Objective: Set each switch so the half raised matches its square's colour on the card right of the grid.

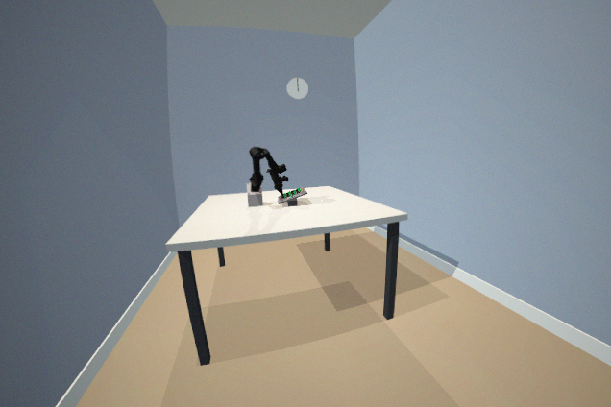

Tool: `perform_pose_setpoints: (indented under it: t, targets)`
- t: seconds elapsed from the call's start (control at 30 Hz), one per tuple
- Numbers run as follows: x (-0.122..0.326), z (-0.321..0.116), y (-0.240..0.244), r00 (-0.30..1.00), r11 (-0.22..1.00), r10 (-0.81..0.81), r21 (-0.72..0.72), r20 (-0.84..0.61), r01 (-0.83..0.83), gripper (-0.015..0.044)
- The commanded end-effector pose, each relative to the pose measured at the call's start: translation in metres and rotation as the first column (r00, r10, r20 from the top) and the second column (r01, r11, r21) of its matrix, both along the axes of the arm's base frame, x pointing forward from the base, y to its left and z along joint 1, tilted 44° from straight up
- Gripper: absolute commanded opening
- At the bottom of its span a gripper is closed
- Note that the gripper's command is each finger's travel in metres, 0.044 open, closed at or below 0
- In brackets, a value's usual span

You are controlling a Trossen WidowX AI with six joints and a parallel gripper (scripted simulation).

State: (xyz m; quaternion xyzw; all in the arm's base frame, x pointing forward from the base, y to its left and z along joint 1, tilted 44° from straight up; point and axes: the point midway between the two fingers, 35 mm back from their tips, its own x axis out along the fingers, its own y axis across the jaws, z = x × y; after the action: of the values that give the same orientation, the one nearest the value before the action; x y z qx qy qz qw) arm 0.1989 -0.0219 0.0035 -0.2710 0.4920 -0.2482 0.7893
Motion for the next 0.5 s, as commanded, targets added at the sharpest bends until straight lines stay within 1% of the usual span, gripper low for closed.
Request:
perform_pose_setpoints:
  t: [0.0, 0.47]
  targets:
    - [-0.0015, -0.0064, -0.0072, 1.000, 1.000, 0.001, -0.016, -0.016, -0.001, 0.0000]
    - [-0.0008, -0.0077, -0.0086, 1.000, 1.000, 0.001, -0.016, -0.016, -0.001, 0.0000]
